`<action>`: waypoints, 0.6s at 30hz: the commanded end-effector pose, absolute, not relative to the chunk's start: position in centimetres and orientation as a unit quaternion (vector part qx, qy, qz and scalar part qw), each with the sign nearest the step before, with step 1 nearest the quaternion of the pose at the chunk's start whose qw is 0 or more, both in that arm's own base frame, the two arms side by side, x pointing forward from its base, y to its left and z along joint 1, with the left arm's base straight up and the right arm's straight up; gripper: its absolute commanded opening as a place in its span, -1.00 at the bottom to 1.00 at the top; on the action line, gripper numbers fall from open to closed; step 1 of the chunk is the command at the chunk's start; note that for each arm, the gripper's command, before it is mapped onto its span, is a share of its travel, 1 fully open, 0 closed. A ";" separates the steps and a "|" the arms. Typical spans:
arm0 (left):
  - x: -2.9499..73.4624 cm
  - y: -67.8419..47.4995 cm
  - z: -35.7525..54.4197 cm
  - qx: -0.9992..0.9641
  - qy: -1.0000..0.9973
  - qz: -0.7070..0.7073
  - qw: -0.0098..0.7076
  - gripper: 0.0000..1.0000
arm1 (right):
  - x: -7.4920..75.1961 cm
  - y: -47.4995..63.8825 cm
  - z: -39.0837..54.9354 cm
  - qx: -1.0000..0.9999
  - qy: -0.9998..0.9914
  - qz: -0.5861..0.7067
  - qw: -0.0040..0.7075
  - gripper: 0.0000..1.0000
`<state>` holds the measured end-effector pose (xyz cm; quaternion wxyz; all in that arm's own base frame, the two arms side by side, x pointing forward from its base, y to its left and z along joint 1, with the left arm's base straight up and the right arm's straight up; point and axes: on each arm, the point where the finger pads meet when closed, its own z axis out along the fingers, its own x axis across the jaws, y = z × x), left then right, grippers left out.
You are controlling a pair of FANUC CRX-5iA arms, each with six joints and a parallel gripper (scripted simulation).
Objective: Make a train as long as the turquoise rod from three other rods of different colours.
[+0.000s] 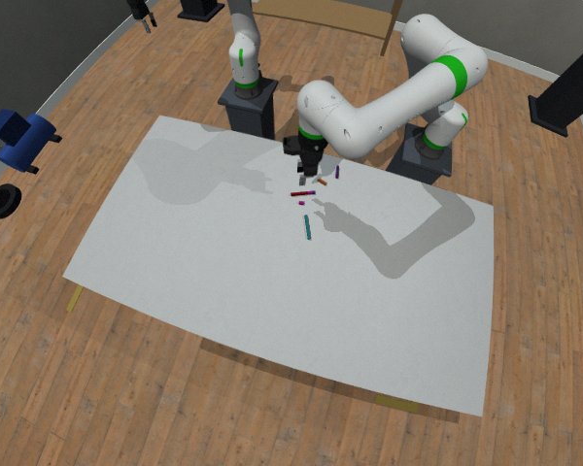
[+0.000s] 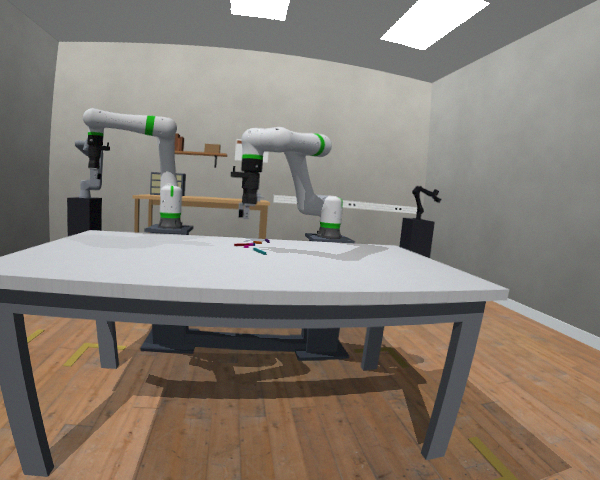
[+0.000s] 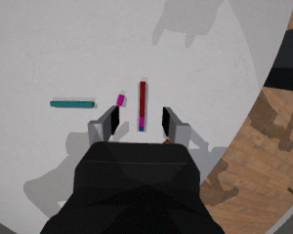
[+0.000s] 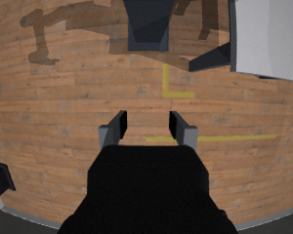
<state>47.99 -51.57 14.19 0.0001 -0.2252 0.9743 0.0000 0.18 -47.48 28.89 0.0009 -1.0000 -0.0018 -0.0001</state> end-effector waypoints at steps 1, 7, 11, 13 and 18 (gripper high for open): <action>48.0 -51.6 15.1 -0.225 0.974 -0.001 0.000 1.00 | 0.2 -47.5 29.0 -1.000 -0.002 0.000 0.000 1.00; 48.0 -51.6 18.1 -0.225 0.974 -0.001 0.000 1.00 | 0.2 -47.5 29.0 -1.000 -0.002 0.000 0.000 1.00; 48.0 -51.6 19.5 -0.225 0.974 -0.001 0.000 1.00 | 0.2 -47.5 29.0 -1.000 -0.002 0.000 0.000 1.00; 48.0 -51.6 19.9 -0.225 0.974 -0.001 0.000 1.00 | 0.2 -47.5 29.0 -1.000 -0.002 0.000 0.000 1.00; 48.0 -51.6 20.1 -0.225 0.974 -0.001 0.000 1.00 | 0.2 -47.5 29.0 -1.000 -0.002 0.000 0.000 1.00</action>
